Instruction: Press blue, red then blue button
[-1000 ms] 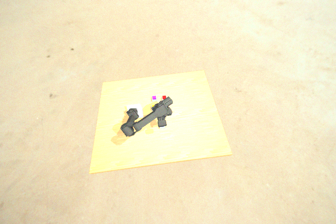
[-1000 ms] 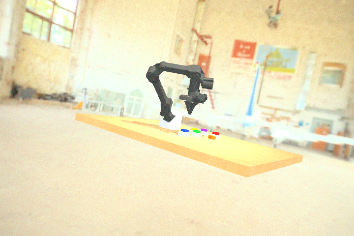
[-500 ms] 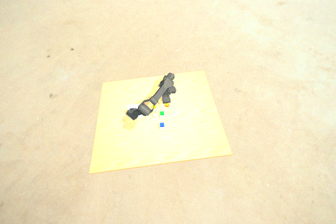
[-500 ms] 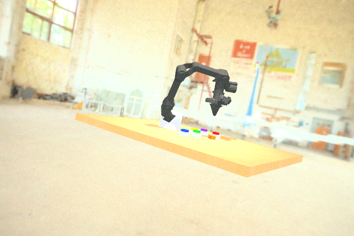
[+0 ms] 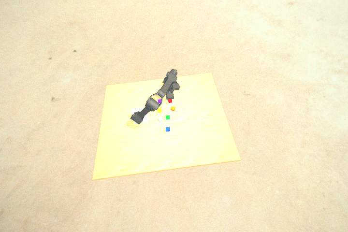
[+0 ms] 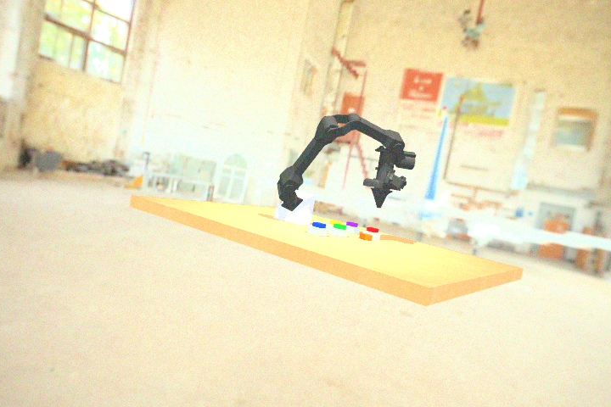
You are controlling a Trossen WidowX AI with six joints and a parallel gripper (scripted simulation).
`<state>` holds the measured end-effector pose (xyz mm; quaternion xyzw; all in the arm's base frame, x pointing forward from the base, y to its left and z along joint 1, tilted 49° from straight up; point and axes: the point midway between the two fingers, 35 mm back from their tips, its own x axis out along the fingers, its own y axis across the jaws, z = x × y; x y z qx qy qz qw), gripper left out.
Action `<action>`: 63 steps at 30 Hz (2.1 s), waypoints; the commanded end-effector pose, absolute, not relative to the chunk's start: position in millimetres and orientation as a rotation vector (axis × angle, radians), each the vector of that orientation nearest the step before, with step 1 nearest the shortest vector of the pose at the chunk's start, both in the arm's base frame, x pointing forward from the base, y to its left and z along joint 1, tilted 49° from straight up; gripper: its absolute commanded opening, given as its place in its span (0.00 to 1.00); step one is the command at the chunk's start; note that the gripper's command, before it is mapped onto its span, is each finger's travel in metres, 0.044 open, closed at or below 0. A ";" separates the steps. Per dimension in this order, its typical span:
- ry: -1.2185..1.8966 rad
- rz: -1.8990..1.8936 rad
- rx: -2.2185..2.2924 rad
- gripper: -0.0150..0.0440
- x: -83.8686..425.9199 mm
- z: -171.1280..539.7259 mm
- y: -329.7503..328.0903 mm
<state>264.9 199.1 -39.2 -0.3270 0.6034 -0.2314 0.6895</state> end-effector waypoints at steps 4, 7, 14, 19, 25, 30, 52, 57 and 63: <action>1.363 -0.539 -0.750 0.29 268.7 -71.2 161.0; 1.363 -0.539 -0.750 0.29 268.7 -71.4 160.8; 1.362 -0.539 -0.750 0.29 270.7 -78.5 153.3; 1.362 -0.539 -0.750 0.29 272.0 -84.0 147.2; 1.362 -0.540 -0.751 0.29 273.3 -90.3 139.8; 1.362 -0.541 -0.751 0.29 273.9 -93.9 135.4; 1.363 -0.538 -0.748 0.29 270.7 -78.5 153.5; 1.363 -0.539 -0.750 0.29 268.7 -71.2 161.0; 1.365 -0.537 -0.749 0.29 259.9 -32.2 204.8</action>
